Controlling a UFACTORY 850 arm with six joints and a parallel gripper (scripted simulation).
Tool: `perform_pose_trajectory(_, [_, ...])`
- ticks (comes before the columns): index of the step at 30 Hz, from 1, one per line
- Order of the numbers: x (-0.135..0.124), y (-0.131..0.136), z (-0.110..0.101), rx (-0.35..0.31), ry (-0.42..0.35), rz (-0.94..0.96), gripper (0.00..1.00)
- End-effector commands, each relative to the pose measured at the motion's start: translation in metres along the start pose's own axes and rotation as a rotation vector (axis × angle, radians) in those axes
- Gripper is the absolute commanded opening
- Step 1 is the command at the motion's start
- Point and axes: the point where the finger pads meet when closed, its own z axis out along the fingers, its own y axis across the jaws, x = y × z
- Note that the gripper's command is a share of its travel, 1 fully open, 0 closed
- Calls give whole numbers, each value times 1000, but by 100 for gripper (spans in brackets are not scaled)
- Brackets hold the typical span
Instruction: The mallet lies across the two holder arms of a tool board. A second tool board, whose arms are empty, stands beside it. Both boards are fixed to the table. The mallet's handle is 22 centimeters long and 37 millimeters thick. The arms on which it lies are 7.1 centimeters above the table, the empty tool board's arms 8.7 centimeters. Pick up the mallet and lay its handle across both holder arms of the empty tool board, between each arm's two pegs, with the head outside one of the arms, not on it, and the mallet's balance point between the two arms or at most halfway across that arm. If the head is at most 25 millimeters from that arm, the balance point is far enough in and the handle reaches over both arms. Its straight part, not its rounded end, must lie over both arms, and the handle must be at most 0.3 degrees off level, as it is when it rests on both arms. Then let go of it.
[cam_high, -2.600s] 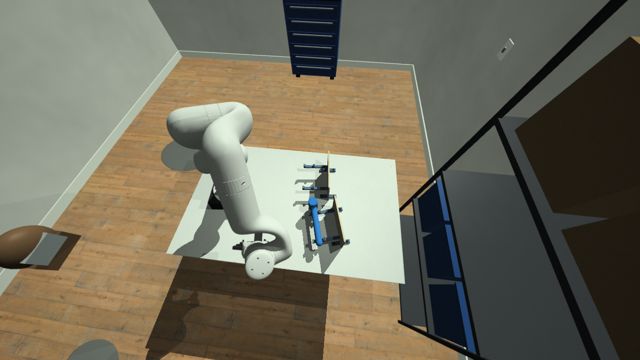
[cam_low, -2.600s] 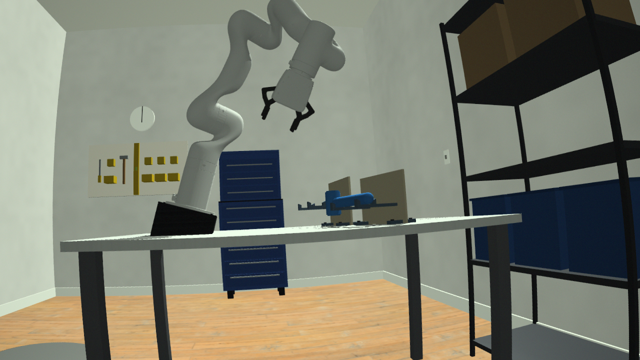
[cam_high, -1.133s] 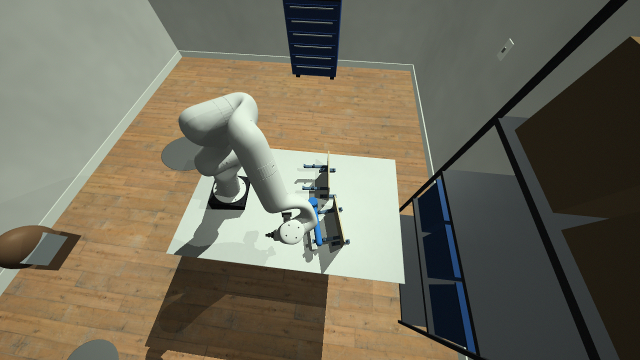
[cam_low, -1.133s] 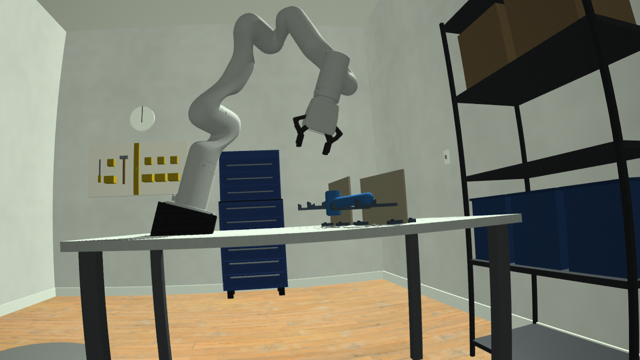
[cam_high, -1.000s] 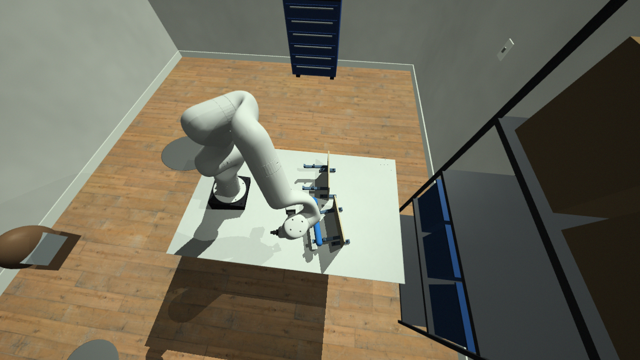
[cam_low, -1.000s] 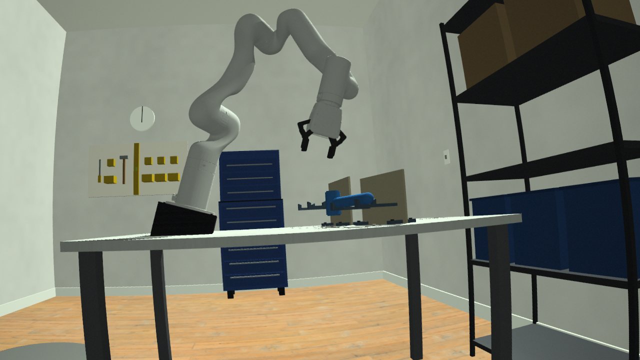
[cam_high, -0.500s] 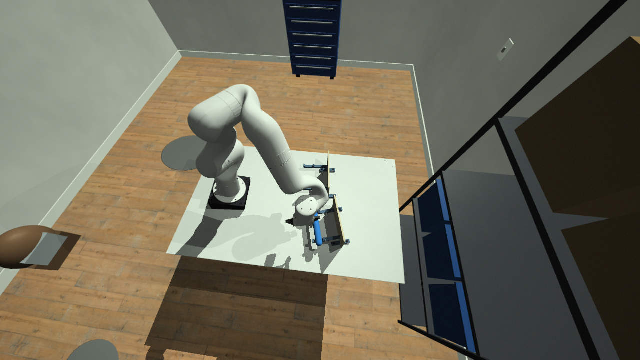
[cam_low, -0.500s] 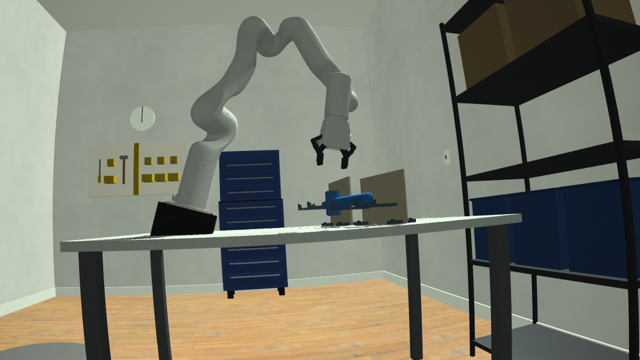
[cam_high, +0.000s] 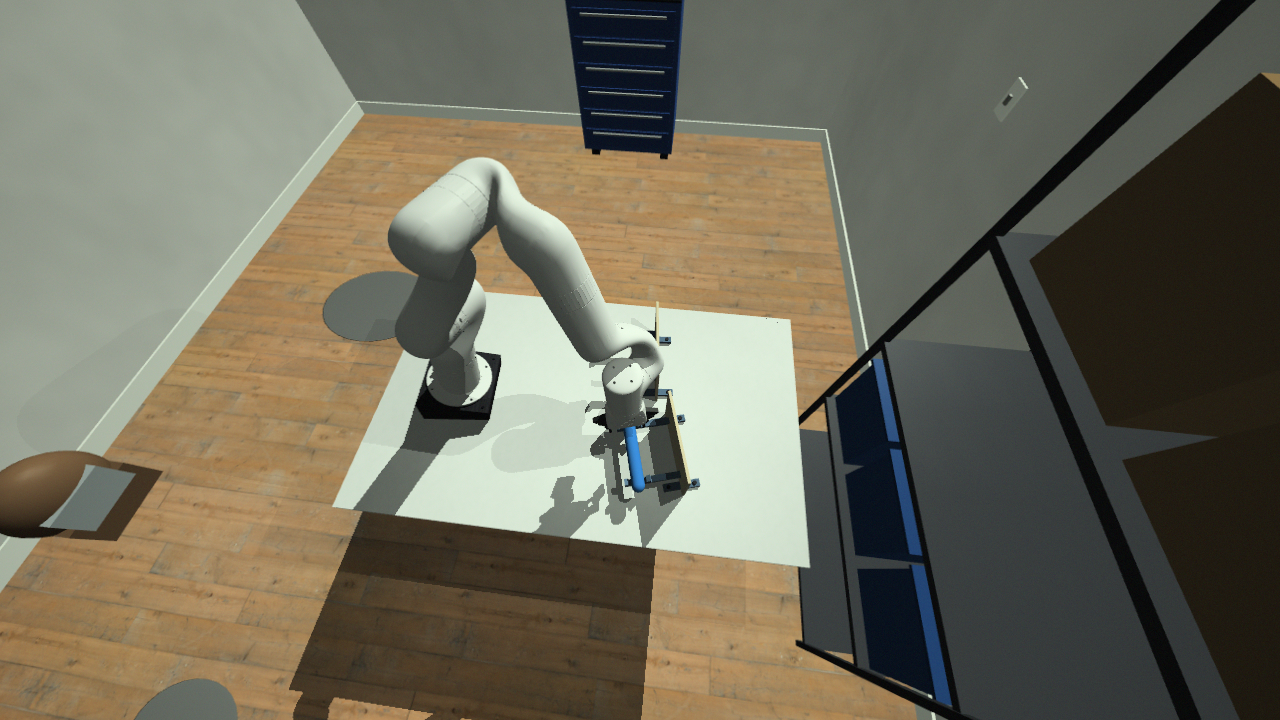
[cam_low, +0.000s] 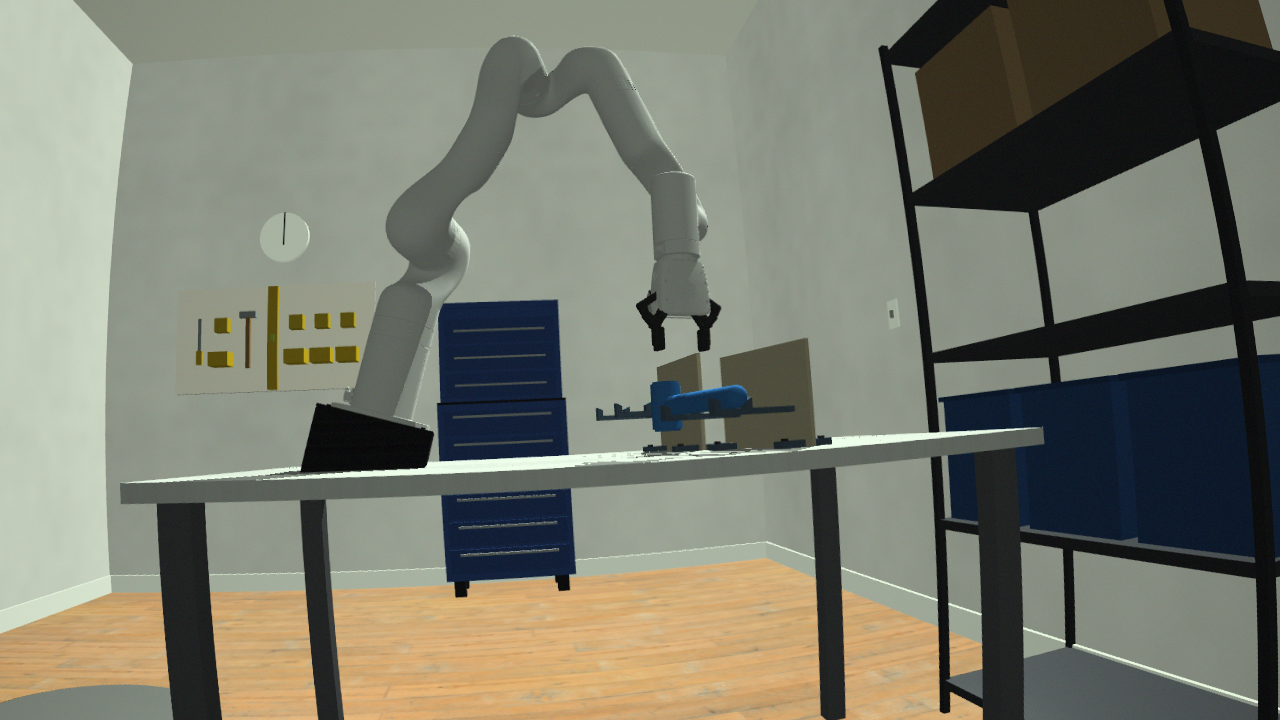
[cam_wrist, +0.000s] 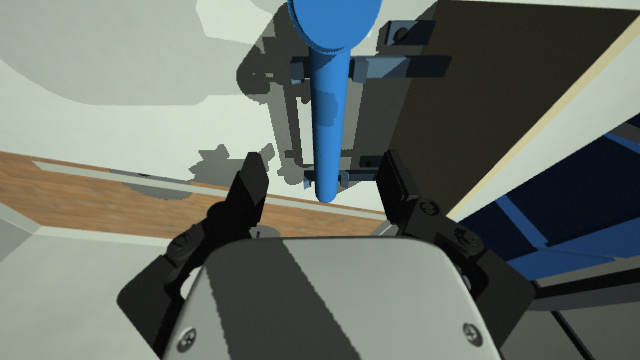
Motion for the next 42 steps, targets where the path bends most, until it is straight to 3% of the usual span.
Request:
perform_pose_trajectory(1, [5,8,2,-14,-13,-1,100])
perform_pose_trajectory(7, [4,9,14,-13,-13,-1,100])
perform_pose_trajectory(10, [3,9,52,-8,-17,0,100])
perform_pose_trajectory(19, [2,10,101,-6,-18,0,100])
perform_pose_trajectory(32, [2,10,103,-5,-18,0,100])
perform_pose_trajectory(33, [2,10,103,-5,-18,0,0])
perform_pose_trajectory(42, [2,10,103,-5,-18,0,0])
